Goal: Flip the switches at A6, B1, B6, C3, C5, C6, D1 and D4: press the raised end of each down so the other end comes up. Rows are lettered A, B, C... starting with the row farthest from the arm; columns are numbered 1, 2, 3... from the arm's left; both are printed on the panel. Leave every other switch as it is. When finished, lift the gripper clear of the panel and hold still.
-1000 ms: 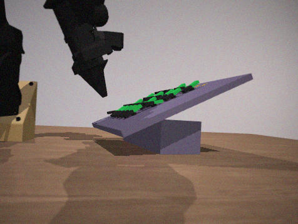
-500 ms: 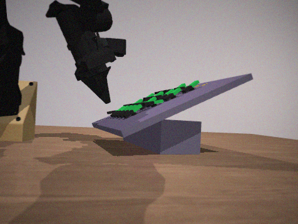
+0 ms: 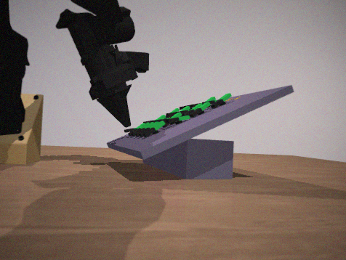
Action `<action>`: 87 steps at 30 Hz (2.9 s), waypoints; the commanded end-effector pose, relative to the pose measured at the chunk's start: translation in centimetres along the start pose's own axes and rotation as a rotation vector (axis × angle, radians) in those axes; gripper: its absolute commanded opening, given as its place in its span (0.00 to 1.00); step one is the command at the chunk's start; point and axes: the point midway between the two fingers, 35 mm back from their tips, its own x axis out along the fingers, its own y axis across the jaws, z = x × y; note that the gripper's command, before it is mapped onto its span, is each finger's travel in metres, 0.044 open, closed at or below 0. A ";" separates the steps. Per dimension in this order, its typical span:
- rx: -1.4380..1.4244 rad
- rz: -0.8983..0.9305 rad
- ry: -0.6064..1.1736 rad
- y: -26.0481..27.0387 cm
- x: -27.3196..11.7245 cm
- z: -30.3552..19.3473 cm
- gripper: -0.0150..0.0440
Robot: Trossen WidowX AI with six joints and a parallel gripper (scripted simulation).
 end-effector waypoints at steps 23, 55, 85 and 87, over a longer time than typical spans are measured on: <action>-0.006 -0.007 0.001 -0.1 0.2 -0.2 0.25; -0.006 -0.007 0.001 -0.1 0.6 -0.2 0.25; -0.007 -0.004 0.029 0.0 -5.7 0.1 0.25; -0.008 -0.002 0.029 -0.7 -5.8 0.4 0.25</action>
